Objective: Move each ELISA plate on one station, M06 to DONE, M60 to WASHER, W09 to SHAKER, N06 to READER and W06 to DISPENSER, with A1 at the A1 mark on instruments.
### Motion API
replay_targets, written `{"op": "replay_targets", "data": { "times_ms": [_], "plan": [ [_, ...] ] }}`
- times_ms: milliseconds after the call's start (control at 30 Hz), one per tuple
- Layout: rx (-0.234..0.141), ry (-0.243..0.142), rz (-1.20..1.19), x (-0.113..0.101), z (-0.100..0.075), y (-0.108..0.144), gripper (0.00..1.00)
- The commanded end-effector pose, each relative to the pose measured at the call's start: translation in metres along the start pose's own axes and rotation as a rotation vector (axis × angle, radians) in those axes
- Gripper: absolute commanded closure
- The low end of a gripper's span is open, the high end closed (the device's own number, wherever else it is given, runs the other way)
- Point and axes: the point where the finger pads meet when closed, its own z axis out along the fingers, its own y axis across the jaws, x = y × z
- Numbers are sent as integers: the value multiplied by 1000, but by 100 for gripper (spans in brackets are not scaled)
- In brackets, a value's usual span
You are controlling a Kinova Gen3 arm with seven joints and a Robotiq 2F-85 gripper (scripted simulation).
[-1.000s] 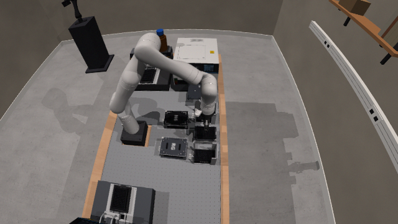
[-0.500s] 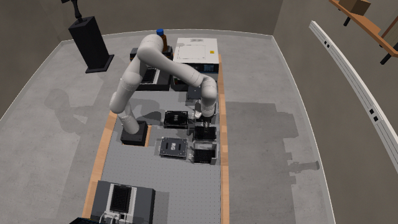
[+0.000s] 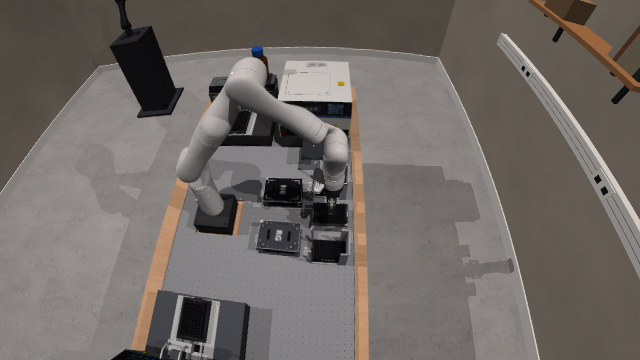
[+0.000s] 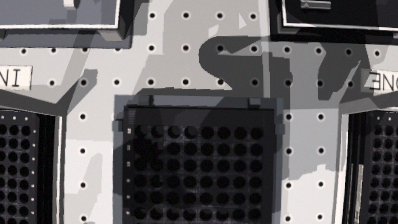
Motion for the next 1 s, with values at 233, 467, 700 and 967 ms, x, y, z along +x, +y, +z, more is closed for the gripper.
{"op": "replay_targets", "data": {
  "times_ms": [233, 467, 700, 967],
  "plan": [
    [0, -2, 0, -1, 14, 0, 0],
    [0, -2, 0, -1, 20, 0, 0],
    [0, -2, 0, -1, 30, 0, 0],
    [0, -2, 0, -1, 38, 0, 0]
  ]
}}
